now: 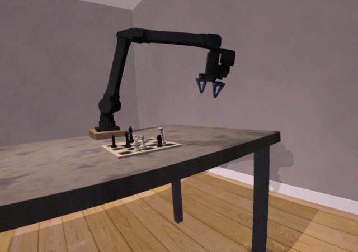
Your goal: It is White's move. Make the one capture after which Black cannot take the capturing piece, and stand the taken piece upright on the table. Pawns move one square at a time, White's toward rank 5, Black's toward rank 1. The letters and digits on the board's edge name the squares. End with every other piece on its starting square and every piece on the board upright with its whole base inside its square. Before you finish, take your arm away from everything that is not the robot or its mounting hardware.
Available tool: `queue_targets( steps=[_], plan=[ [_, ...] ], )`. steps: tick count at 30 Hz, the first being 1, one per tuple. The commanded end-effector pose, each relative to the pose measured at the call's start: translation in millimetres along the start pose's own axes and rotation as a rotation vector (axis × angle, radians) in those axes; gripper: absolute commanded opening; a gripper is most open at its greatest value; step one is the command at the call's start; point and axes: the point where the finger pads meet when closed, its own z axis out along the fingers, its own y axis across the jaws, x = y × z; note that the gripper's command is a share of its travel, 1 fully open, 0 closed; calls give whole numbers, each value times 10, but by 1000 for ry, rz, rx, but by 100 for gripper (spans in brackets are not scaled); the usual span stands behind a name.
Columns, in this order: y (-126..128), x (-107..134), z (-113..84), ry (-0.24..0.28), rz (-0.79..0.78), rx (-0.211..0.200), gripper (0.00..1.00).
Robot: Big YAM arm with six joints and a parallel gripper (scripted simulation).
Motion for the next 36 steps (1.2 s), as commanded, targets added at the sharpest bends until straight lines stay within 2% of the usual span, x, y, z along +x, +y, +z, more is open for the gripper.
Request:
queue_targets(
  steps=[1, 17, 18, 21, 24, 25, 26, 27, 28, 29, 30, 31, 32, 34, 36],
  plan=[
    [7, -13, -55, -9, -3, 9, 100],
    [7, -13, -55, -9, -3, 9, 100],
    [-12, -63, -207, -36, -10, 35, 100],
    [-116, 149, -247, -47, 55, 55, 100],
    [-442, 602, -327, -69, 210, 102, 100],
    [-442, 602, -327, -69, 210, 102, 100],
    [-558, 789, -344, -80, 285, 124, 100],
    [-581, 831, -361, -80, 285, 124, 100],
    [-700, 1052, -380, -92, 369, 148, 100],
    [-719, 1092, -395, -92, 369, 148, 100],
    [-850, 1379, -426, -104, 460, 173, 100],
    [-850, 1379, -426, -104, 460, 173, 100],
    [-966, 1683, -454, -117, 554, 199, 100],
    [-966, 1683, -454, -117, 554, 199, 100],
    [-1134, 2294, -493, -141, 740, 250, 100]
  ],
)
